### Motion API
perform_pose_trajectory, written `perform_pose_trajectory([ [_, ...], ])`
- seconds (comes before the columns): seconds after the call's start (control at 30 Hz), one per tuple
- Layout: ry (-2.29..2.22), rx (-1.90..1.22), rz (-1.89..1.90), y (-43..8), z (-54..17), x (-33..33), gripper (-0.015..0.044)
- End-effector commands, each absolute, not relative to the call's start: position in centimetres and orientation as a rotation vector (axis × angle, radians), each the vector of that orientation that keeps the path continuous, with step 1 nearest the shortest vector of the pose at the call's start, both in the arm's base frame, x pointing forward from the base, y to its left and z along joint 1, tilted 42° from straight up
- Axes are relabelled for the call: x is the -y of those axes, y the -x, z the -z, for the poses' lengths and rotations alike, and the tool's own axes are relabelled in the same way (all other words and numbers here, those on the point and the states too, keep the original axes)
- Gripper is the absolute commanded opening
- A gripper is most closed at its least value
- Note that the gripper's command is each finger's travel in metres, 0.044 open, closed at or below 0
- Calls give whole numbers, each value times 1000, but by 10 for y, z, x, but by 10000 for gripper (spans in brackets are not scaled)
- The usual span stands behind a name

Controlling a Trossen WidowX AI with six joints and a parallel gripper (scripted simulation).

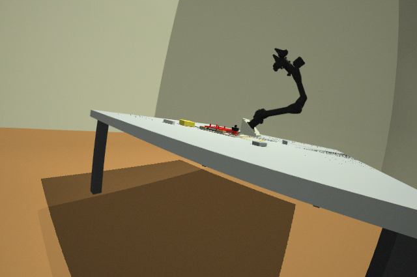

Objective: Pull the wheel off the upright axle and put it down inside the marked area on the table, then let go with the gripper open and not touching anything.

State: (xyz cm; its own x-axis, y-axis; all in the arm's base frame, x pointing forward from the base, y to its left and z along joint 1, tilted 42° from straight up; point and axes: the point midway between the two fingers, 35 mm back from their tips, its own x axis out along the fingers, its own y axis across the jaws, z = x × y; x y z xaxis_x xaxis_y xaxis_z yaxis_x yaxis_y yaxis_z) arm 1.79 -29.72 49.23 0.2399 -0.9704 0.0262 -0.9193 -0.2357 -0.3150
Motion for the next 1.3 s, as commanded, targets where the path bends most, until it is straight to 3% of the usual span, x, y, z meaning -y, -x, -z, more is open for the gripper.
perform_pose_trajectory([
  [0.0,2274,-1768,319,-19,-492,298,374],
  [0.1,2218,-1655,335,-32,-480,305,300],
  [0.37,1884,-1184,257,-111,-410,322,300],
  [0.67,1537,-967,209,-161,-370,323,300],
  [0.8,1230,-845,151,-206,-337,316,300],
  [1.27,169,-805,-76,-333,-227,230,300],
])
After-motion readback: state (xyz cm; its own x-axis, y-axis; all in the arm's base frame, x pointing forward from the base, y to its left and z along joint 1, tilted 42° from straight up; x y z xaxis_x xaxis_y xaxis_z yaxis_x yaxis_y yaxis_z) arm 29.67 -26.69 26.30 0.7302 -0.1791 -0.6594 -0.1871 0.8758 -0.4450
